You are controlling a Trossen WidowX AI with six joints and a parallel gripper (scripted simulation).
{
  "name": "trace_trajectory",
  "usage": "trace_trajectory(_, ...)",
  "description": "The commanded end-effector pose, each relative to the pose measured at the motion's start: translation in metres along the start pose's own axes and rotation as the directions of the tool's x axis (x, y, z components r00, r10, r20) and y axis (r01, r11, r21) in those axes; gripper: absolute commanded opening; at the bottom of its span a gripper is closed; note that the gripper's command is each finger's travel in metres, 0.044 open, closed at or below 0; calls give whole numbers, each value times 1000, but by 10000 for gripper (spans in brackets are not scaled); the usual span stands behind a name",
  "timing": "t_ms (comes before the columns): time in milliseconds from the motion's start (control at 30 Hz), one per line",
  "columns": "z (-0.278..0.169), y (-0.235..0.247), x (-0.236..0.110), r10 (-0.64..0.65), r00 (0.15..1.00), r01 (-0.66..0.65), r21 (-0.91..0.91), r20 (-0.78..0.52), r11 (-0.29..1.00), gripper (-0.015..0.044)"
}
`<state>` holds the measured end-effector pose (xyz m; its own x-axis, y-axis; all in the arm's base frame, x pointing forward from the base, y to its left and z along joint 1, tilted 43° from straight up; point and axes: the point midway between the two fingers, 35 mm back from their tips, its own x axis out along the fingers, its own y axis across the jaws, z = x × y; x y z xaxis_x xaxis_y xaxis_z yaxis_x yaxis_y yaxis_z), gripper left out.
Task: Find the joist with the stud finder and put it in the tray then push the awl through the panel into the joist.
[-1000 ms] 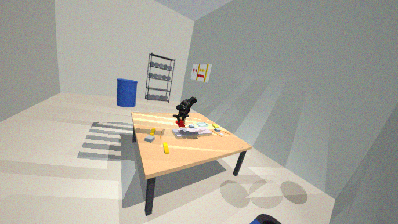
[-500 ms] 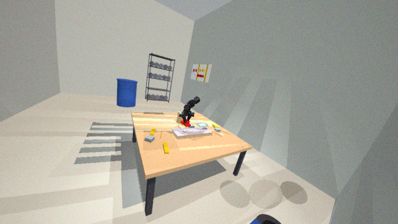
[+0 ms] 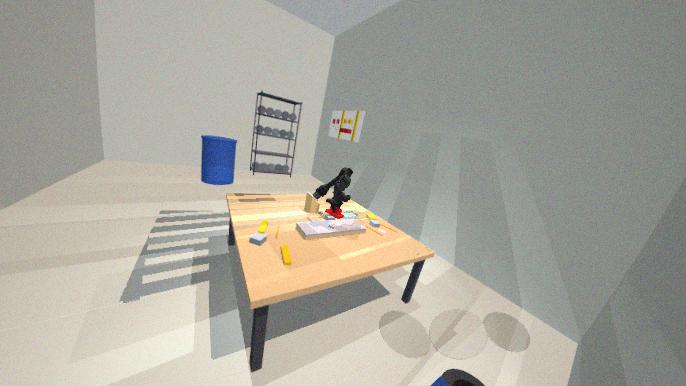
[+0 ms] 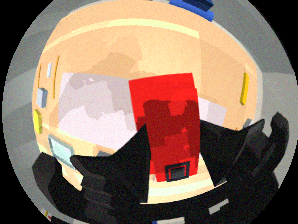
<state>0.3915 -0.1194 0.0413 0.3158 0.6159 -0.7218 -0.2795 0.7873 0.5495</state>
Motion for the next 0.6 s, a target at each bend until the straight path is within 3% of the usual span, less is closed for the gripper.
trace_trajectory(0, 10, 26, -2, 4, 1000, -3, -65, 8, 998, 0)
trace_trajectory(567, 29, 148, 3, 53, 999, -49, -343, 2, 938, 0)
